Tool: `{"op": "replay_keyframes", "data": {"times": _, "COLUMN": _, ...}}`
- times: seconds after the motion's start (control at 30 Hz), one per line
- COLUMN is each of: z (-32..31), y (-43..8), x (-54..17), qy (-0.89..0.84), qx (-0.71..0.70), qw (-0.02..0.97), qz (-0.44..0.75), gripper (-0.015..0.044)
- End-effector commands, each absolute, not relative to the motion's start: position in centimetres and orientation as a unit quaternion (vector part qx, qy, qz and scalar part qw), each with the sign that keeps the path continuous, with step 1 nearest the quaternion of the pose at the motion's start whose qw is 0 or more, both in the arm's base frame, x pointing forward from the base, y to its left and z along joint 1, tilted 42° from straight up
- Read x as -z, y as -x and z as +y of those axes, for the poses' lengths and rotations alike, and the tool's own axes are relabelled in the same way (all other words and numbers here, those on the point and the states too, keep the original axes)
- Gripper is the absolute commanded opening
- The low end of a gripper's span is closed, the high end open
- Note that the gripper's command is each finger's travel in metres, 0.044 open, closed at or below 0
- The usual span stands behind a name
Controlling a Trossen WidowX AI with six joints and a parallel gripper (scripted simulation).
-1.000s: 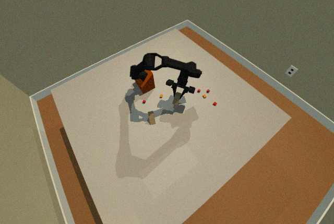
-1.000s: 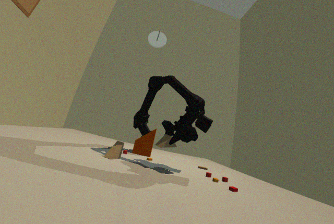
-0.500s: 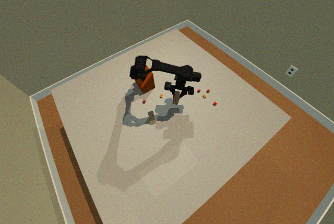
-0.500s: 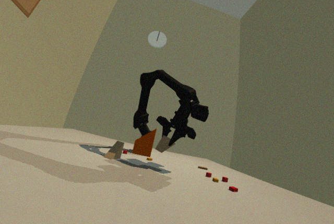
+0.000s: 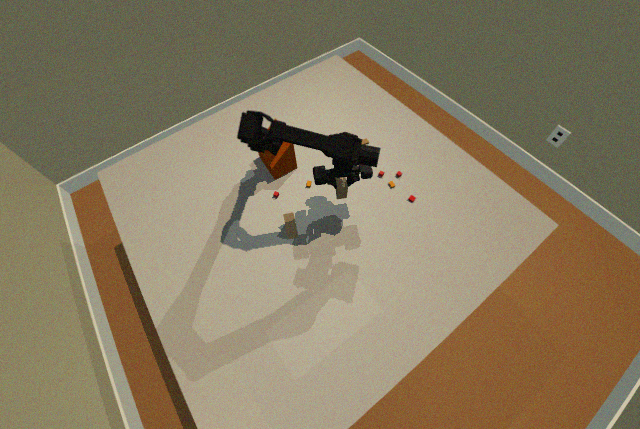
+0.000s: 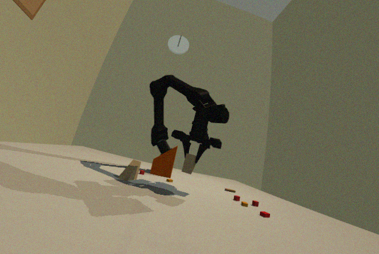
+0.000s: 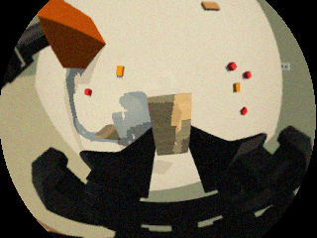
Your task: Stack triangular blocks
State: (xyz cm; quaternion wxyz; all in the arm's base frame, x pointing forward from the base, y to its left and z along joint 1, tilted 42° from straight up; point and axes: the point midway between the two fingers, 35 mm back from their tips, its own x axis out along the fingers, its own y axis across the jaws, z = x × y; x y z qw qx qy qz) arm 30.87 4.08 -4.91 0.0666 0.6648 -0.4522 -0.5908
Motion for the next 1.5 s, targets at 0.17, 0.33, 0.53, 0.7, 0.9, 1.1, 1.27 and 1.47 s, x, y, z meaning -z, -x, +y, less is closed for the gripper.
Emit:
{"op": "replay_keyframes", "data": {"times": 0.17, "z": 4.1, "y": -31.0, "x": 4.8, "qy": -0.664, "qx": 0.611, "qw": 0.065, "qz": -0.426, "gripper": 0.0}}
{"op": "replay_keyframes", "data": {"times": 0.33, "z": 3.2, "y": -31.9, "x": 3.4, "qy": -0.664, "qx": 0.612, "qw": 0.064, "qz": -0.425, "gripper": 0.0}}
{"op": "replay_keyframes", "data": {"times": 0.53, "z": 1.9, "y": -32.9, "x": 1.4, "qy": -0.665, "qx": 0.612, "qw": 0.062, "qz": -0.423, "gripper": 0.0}}
{"op": "replay_keyframes", "data": {"times": 0.7, "z": 0.7, "y": -33.6, "x": -0.3, "qy": -0.666, "qx": 0.612, "qw": 0.06, "qz": -0.422, "gripper": 0.0}}
{"op": "replay_keyframes", "data": {"times": 0.9, "z": -0.9, "y": -34.3, "x": -2.4, "qy": -0.667, "qx": 0.611, "qw": 0.059, "qz": -0.422, "gripper": 0.0}}
{"op": "replay_keyframes", "data": {"times": 1.1, "z": -2.5, "y": -34.8, "x": -4.6, "qy": -0.667, "qx": 0.611, "qw": 0.059, "qz": -0.422, "gripper": 0.0}}
{"op": "replay_keyframes", "data": {"times": 1.27, "z": -3.9, "y": -35.0, "x": -6.4, "qy": -0.667, "qx": 0.611, "qw": 0.06, "qz": -0.422, "gripper": 0.0}}
{"op": "replay_keyframes", "data": {"times": 1.47, "z": -5.7, "y": -35.0, "x": -8.6, "qy": -0.667, "qx": 0.611, "qw": 0.062, "qz": -0.423, "gripper": 0.0}}
